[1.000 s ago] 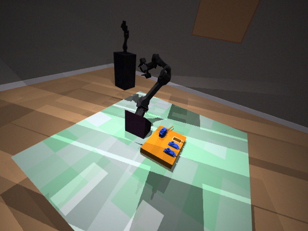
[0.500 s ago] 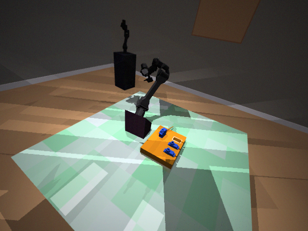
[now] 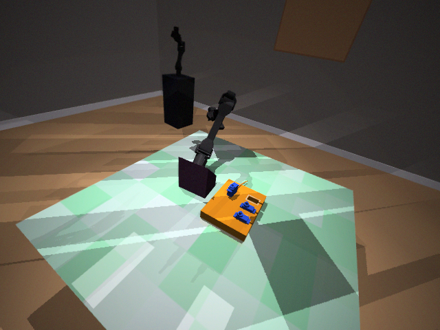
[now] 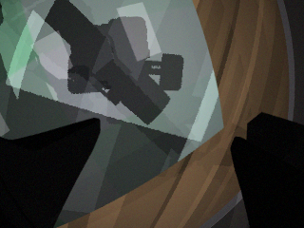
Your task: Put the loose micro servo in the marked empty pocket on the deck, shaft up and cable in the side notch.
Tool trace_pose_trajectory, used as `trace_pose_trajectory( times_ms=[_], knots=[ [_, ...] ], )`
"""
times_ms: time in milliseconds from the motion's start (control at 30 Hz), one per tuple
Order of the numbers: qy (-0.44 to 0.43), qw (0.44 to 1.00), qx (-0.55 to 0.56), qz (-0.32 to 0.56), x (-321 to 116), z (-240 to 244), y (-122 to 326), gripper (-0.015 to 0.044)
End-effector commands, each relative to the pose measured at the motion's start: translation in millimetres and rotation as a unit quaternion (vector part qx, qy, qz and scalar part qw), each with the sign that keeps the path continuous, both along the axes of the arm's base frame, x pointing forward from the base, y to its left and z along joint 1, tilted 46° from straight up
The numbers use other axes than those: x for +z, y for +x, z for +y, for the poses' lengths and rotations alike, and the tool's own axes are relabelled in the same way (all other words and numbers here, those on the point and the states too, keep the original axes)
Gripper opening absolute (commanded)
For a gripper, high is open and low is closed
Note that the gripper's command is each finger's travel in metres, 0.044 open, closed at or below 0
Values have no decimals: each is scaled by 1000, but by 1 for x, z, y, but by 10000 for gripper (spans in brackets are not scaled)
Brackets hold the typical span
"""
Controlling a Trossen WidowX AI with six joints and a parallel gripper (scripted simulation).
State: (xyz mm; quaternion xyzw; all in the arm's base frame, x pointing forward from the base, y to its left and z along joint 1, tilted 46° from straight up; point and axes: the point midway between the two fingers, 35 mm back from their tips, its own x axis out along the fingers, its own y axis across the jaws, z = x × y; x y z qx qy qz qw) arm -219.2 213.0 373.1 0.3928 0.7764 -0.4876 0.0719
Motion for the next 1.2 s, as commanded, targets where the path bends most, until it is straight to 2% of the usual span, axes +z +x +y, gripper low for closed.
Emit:
trace_pose_trajectory(
  times_ms=[0, 600, 1167],
  knots=[
    [-40, 998, -48, -6, -22, 23, 17, 440],
    [-183, 950, -252, 3, -98, 92, 121, 440],
    [-317, 843, -429, 69, -170, 101, 240, 440]
  ],
)
